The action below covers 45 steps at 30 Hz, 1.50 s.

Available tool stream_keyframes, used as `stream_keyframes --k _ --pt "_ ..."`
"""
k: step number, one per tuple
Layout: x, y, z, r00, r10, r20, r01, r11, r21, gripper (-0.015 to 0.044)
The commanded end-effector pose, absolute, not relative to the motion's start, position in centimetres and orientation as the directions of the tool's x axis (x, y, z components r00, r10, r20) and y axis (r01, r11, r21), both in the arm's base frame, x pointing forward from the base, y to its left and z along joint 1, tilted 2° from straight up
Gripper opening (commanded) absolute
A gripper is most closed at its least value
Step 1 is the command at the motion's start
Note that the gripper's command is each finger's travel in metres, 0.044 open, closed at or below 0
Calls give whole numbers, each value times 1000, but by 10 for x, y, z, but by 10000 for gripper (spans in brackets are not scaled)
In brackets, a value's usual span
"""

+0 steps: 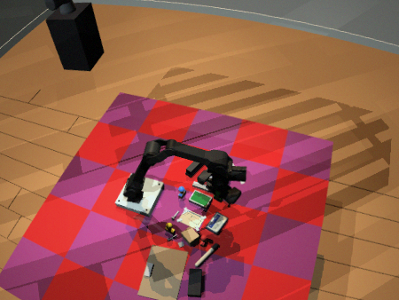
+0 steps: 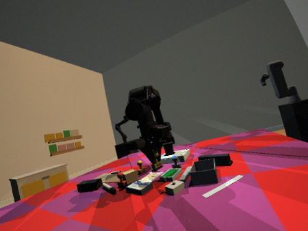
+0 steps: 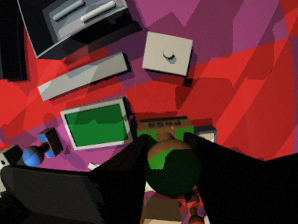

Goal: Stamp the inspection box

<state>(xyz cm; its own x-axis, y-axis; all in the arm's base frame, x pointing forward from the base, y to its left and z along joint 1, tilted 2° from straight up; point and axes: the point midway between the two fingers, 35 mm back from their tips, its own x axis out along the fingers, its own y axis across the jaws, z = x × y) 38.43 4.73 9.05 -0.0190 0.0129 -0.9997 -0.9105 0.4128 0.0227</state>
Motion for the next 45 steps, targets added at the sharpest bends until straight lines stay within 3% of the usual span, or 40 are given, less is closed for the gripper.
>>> stream_keyframes --k 1,40,45 --pt "387 49 85 -14 16 -1000 -908 418 19 0" --pt "385 49 26 -14 17 -1000 -908 418 20 0" --pt "386 49 29 -13 14 -1000 -911 412 17 131"
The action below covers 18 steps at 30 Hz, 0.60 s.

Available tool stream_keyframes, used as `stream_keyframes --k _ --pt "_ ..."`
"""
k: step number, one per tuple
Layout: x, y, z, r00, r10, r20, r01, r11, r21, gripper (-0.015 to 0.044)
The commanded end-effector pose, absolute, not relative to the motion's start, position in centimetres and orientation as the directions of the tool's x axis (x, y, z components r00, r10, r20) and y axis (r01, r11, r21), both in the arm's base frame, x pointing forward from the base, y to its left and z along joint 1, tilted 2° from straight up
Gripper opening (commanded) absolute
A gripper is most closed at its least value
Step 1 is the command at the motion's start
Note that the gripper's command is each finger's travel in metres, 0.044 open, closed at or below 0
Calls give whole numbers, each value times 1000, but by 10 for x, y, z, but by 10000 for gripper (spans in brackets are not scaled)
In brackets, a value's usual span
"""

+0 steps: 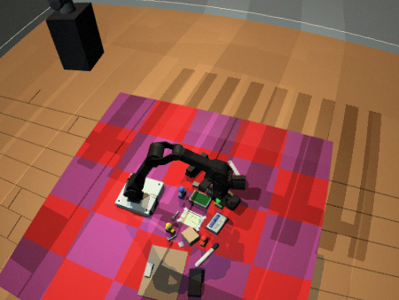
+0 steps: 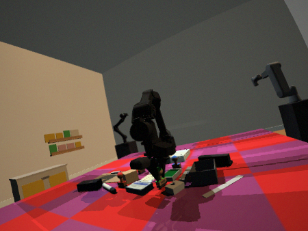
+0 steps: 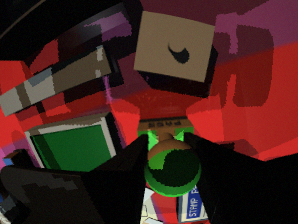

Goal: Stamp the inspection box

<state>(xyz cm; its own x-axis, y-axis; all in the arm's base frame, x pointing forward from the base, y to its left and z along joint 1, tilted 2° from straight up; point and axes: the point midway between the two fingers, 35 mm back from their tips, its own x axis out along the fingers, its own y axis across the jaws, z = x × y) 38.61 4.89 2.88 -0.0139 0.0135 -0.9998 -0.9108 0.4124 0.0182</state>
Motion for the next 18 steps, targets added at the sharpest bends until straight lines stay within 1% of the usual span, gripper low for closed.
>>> stream_keyframes --k 1,5,9,16,18 --pt "386 49 29 -13 14 -1000 -911 412 17 157" --pt "386 49 29 -13 14 -1000 -911 412 17 263" --pt "388 49 39 -13 14 -1000 -911 413 17 266" --pt "388 49 136 -14 16 -1000 -908 418 19 266" --pt "386 49 146 -14 16 -1000 -908 418 20 266"
